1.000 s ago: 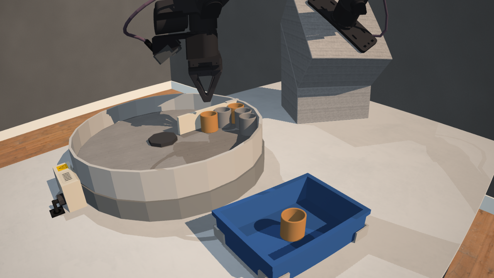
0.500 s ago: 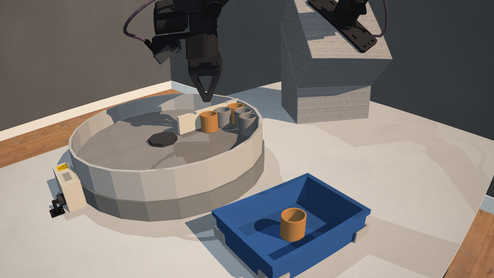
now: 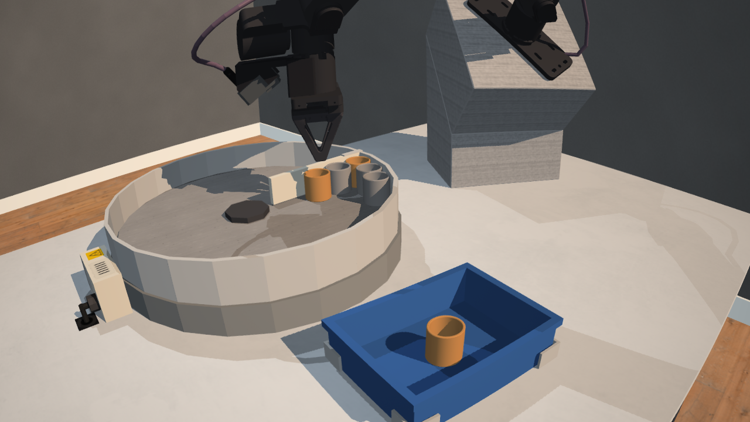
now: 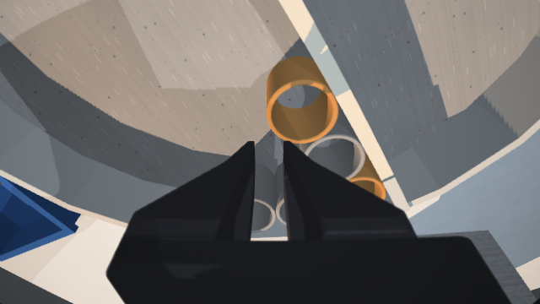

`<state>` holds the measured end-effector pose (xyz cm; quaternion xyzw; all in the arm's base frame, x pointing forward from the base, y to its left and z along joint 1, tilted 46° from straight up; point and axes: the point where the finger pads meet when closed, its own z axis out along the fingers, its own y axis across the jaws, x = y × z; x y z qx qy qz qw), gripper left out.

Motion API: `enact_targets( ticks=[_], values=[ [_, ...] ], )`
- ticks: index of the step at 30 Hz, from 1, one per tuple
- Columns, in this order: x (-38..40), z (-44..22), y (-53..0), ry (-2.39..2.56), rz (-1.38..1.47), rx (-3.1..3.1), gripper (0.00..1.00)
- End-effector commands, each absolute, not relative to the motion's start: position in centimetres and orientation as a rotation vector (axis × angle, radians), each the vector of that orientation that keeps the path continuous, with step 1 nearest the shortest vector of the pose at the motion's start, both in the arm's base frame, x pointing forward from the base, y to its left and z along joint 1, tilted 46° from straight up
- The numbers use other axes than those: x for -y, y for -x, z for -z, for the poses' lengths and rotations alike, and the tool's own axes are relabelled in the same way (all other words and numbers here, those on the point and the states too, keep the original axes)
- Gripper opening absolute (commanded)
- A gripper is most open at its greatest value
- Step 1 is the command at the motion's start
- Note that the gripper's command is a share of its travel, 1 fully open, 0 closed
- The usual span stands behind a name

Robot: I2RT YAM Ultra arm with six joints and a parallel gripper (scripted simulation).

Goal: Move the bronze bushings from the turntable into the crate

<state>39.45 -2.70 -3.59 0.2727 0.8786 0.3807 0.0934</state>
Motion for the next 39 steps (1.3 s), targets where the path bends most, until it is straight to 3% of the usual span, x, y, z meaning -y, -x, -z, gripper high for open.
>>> enact_targets(
  ticks=[1,39],
  values=[
    [2.2,5.4,-39.4,-0.843,-1.118,-2.608,0.15],
    [3.1,4.5,-40.4,-0.832,-1.101,-2.569,0.15]
  ],
)
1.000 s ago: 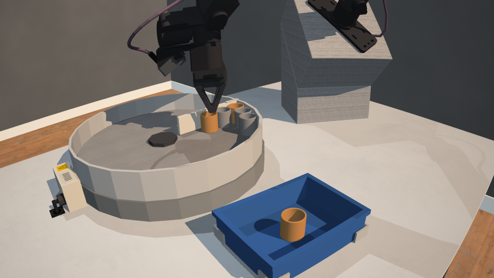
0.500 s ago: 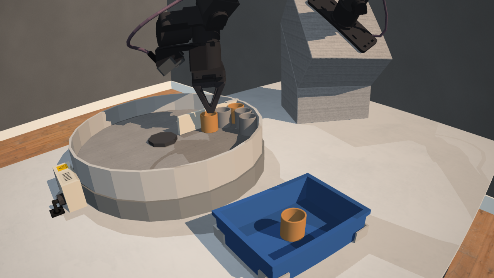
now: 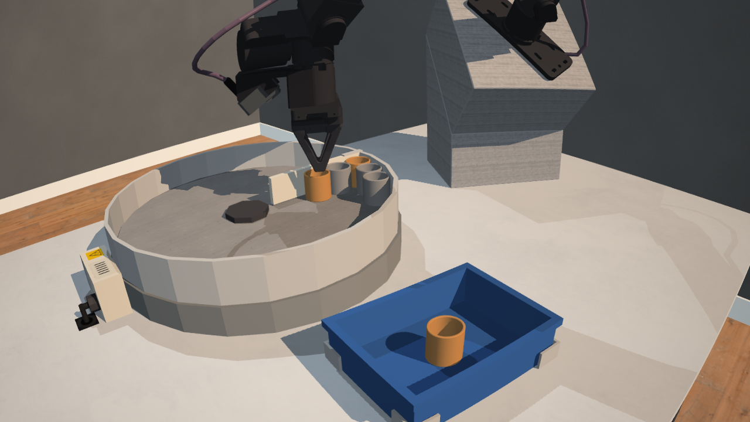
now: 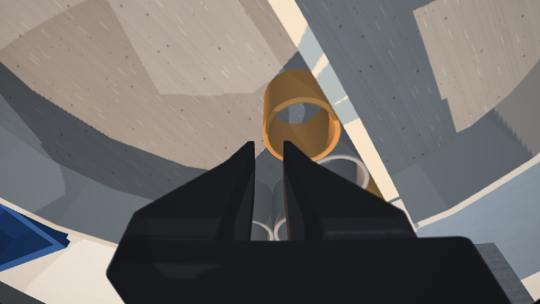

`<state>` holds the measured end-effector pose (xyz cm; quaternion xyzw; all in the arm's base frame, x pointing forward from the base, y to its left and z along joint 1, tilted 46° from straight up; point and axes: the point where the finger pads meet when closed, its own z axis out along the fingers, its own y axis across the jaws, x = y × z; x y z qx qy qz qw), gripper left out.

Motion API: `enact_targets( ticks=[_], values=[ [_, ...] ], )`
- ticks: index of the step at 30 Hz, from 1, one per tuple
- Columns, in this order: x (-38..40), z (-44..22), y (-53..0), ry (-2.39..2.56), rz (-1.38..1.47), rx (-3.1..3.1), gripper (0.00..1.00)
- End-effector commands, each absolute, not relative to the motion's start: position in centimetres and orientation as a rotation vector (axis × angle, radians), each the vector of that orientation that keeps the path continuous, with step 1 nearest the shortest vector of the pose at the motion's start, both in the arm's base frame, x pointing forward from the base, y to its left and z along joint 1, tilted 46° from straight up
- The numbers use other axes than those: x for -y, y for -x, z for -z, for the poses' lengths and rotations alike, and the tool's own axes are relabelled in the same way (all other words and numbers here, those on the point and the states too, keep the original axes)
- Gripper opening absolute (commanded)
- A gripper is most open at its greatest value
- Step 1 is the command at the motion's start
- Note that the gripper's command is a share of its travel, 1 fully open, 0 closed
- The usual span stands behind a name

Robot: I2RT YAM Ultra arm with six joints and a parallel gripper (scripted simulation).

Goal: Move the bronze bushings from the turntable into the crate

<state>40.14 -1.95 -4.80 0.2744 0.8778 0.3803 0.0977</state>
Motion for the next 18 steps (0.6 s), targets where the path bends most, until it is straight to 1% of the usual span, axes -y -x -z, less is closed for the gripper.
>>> enact_targets(
  ticks=[1,18],
  values=[
    [3.27,4.5,-40.71,-0.827,-1.099,-2.566,0.15],
    [3.49,4.92,-40.8,-0.834,-1.112,-2.582,0.15]
  ],
)
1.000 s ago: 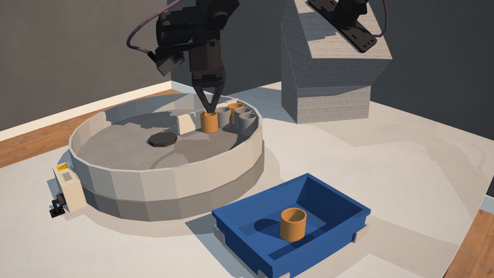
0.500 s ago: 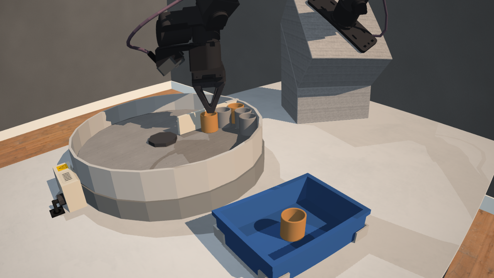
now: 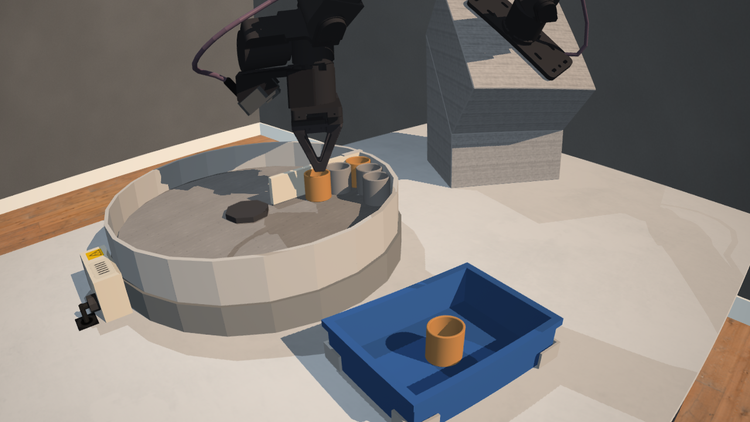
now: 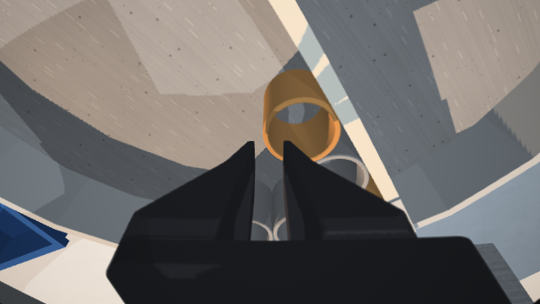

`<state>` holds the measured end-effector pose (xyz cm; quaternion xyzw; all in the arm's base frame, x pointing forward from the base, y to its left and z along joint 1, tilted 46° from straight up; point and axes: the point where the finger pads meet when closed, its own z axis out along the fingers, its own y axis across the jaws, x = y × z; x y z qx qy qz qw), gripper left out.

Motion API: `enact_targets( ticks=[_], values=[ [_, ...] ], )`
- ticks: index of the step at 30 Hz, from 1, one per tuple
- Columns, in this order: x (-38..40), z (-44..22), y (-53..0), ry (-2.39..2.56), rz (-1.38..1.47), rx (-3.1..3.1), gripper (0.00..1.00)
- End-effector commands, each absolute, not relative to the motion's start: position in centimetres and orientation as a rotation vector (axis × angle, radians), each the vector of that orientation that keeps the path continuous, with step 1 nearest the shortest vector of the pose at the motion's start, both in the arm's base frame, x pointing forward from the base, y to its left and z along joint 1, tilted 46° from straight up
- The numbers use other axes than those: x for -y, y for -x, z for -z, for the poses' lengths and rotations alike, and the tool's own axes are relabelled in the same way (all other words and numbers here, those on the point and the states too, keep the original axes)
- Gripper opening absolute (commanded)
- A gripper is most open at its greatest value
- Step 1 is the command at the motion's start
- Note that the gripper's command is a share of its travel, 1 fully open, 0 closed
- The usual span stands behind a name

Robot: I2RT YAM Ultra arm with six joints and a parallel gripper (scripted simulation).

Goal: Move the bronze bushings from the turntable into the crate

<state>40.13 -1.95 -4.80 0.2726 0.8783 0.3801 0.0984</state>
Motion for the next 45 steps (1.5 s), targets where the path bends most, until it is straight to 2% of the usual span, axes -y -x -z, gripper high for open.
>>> enact_targets(
  ticks=[1,45],
  values=[
    [3.49,4.92,-40.8,-0.834,-1.112,-2.582,0.15],
    [3.8,4.99,-41.07,-0.833,-1.116,-2.58,0.15]
  ],
)
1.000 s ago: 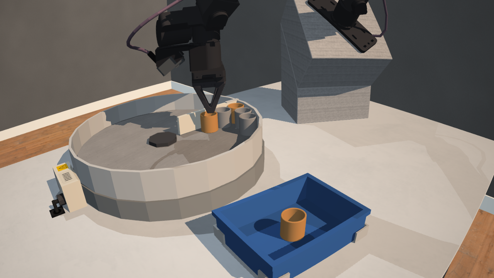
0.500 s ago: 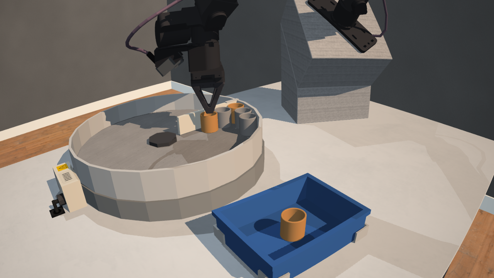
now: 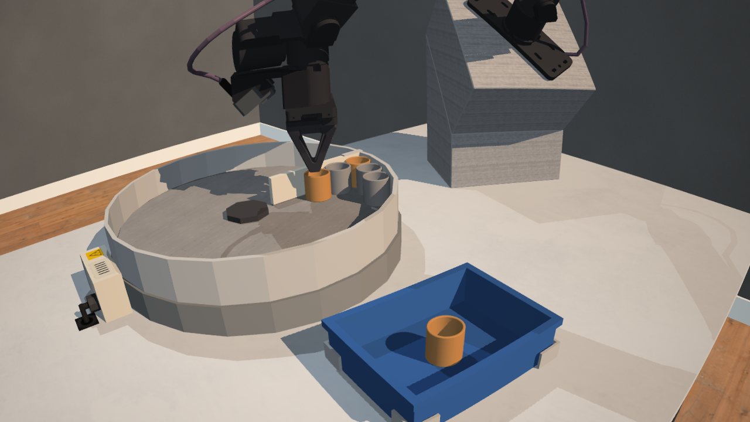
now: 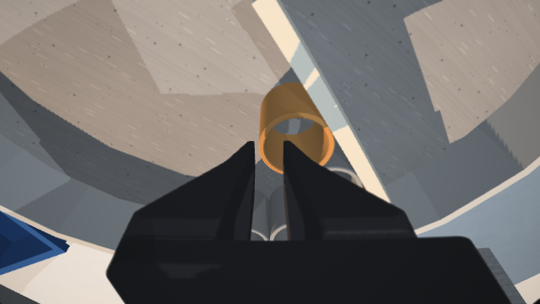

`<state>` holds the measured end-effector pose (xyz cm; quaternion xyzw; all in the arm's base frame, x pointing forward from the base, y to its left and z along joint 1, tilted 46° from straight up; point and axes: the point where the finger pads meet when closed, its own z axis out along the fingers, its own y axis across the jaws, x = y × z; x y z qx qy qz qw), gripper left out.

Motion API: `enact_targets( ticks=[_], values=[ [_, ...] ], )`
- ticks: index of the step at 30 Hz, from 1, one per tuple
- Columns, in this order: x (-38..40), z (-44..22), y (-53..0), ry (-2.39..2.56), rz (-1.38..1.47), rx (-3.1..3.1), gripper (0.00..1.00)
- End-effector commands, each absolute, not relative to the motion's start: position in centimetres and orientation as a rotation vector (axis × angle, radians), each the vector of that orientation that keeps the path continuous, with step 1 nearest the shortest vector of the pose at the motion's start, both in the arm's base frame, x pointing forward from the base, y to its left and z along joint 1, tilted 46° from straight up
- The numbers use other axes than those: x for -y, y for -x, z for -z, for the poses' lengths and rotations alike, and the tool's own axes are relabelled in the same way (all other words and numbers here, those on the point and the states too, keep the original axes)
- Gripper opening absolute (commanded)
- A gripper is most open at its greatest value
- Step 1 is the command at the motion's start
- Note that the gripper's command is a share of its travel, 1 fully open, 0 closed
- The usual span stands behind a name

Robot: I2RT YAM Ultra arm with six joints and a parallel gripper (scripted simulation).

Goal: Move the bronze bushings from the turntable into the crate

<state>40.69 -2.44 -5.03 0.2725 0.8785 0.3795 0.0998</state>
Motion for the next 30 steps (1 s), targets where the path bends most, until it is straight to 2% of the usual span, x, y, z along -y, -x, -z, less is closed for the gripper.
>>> enact_targets(
  ticks=[1,27,30],
  values=[
    [3.8,5.0,-41.1,-0.833,-1.116,-2.58,0.15],
    [3.9,4.5,-41.2,-0.823,-1.11,-2.572,0.15],
    [3.3,4.5,-39.9,-0.841,-1.119,-2.584,0.15]
  ],
)
